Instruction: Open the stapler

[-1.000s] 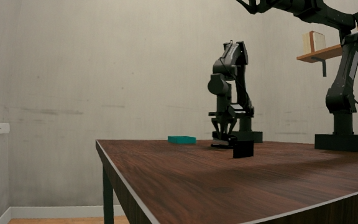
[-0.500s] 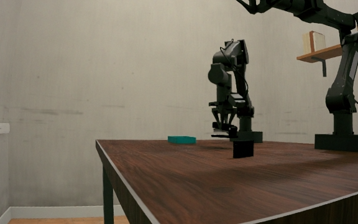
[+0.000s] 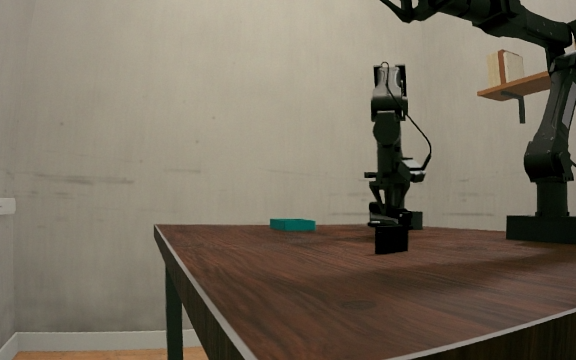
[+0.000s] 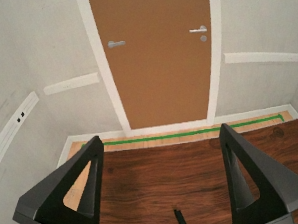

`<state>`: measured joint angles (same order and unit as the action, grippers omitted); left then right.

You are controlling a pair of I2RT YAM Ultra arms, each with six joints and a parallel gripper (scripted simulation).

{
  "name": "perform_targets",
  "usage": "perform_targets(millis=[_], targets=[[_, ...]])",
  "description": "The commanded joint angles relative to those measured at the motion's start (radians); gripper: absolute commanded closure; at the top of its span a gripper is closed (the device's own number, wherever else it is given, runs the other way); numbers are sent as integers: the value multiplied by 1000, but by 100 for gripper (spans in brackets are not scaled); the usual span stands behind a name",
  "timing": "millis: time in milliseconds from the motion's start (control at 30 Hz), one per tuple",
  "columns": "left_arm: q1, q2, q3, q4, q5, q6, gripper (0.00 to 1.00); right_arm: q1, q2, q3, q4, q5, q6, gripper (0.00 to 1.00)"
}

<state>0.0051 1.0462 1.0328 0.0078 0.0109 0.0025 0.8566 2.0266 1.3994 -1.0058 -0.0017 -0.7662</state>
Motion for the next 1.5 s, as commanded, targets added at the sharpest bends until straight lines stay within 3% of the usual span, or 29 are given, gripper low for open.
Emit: perform_targets(millis=[0, 133, 433, 500, 1000, 1067, 1467], targets=[[-5, -1, 18, -3, -11, -3, 0, -5, -30, 24, 18, -1, 15, 78], [-5, -1, 18, -3, -11, -3, 0, -13, -39, 24, 18, -8, 103, 78], [-5, -1, 18, -3, -11, -3, 0, -15, -37, 14, 18, -19, 508, 78], [-5, -1, 18, -3, -11, -3, 0, -15, -37, 14, 18, -19, 508, 78], [-5, -1, 18, -3, -11, -3, 0, -16, -41, 5, 24, -21, 1137, 78], [-5, -1, 18, -3, -11, -3, 0, -16, -41, 5, 24, -21, 1137, 78], [-5, -1, 18, -3, -11, -3, 0, -16, -44, -7, 30, -20, 1650, 78]])
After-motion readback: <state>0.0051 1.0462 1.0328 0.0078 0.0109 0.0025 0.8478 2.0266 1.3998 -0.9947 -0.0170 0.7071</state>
